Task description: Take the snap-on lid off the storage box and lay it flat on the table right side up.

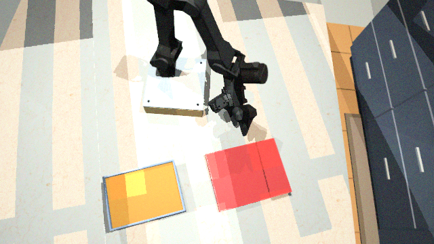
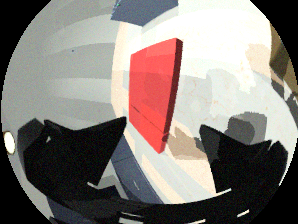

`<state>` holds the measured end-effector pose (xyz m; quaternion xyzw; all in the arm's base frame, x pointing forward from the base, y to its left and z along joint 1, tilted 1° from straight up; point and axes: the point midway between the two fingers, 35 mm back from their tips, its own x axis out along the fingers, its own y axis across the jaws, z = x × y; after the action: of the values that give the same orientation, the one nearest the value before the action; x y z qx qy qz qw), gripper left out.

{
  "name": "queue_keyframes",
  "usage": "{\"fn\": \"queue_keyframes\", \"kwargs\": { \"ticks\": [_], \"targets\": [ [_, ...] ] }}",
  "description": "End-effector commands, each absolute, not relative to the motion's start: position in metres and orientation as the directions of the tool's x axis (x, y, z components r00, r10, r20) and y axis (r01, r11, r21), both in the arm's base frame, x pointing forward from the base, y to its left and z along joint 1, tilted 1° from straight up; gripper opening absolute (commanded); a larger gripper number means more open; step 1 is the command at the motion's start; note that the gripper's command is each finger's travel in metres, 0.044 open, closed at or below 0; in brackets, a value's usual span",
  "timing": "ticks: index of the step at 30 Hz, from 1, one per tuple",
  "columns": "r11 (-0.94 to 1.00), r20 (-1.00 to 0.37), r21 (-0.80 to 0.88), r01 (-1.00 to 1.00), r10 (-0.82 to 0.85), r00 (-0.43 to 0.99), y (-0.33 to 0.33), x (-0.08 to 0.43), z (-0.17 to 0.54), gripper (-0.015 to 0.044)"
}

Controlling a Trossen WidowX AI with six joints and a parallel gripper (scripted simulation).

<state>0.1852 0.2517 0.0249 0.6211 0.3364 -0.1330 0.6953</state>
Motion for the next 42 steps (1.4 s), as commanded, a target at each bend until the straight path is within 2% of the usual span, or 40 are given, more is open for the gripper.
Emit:
{"fn": "queue_keyframes", "kwargs": {
  "ticks": [1, 42],
  "targets": [
    [0.184, -0.630, 0.777, 0.602, 0.234, 0.741, 0.249, 0.178, 0.026, 0.0440],
    [0.184, -0.632, 0.775, 0.604, 0.234, 0.739, 0.241, 0.150, 0.093, 0.0440]
  ]
}}
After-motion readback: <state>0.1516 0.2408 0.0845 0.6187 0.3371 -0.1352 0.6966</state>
